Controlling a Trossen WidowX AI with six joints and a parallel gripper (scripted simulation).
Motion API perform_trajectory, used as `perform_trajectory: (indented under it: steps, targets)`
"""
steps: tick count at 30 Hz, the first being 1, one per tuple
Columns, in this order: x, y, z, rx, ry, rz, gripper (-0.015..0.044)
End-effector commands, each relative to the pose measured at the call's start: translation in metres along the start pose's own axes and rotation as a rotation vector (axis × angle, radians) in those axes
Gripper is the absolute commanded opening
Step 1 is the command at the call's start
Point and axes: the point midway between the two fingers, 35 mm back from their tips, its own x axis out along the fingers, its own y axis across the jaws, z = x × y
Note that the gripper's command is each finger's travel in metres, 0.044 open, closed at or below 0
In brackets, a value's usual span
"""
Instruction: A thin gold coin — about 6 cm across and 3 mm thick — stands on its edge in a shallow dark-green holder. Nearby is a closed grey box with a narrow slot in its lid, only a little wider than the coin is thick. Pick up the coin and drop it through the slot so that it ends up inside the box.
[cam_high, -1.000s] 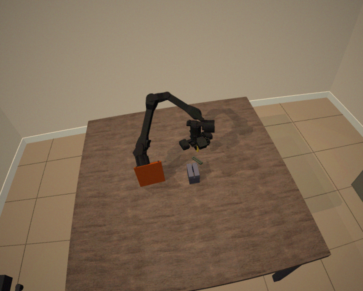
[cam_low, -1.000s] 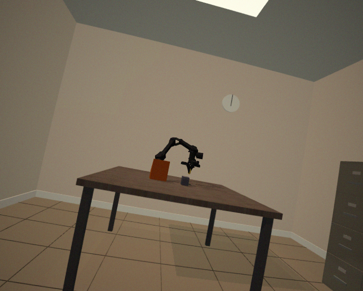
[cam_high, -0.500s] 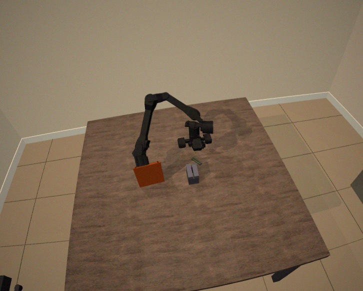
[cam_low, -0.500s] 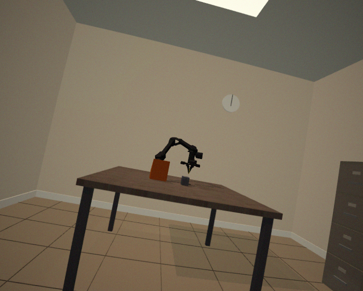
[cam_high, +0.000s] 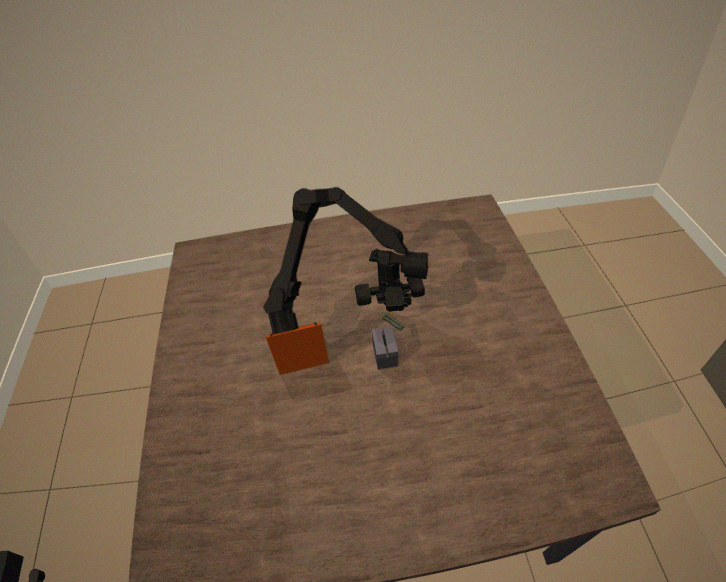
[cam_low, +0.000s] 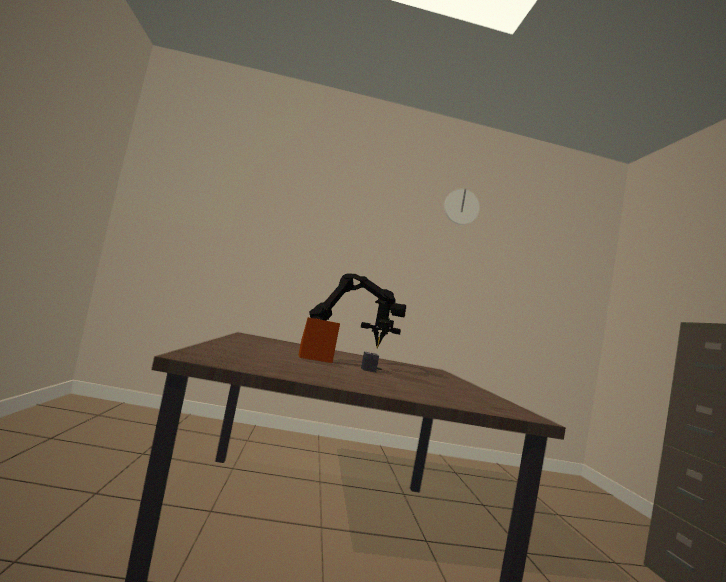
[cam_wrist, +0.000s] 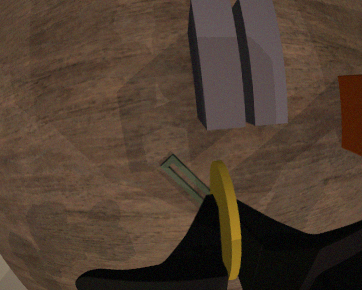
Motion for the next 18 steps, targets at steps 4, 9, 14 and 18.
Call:
perform_trajectory:
  steps: [4,9,14,18]
  targets:
    - [0.001,-0.005,0.018,-0.001,-0.004,-0.005,0.0]
    - [0.001,-0.009,0.03,-0.001,-0.005,-0.005,0.0]
    - [0.001,-0.014,0.042,-0.001,-0.005,-0.005,0.0]
    - [0.001,-0.017,0.052,-0.001,-0.004,-0.006,0.0]
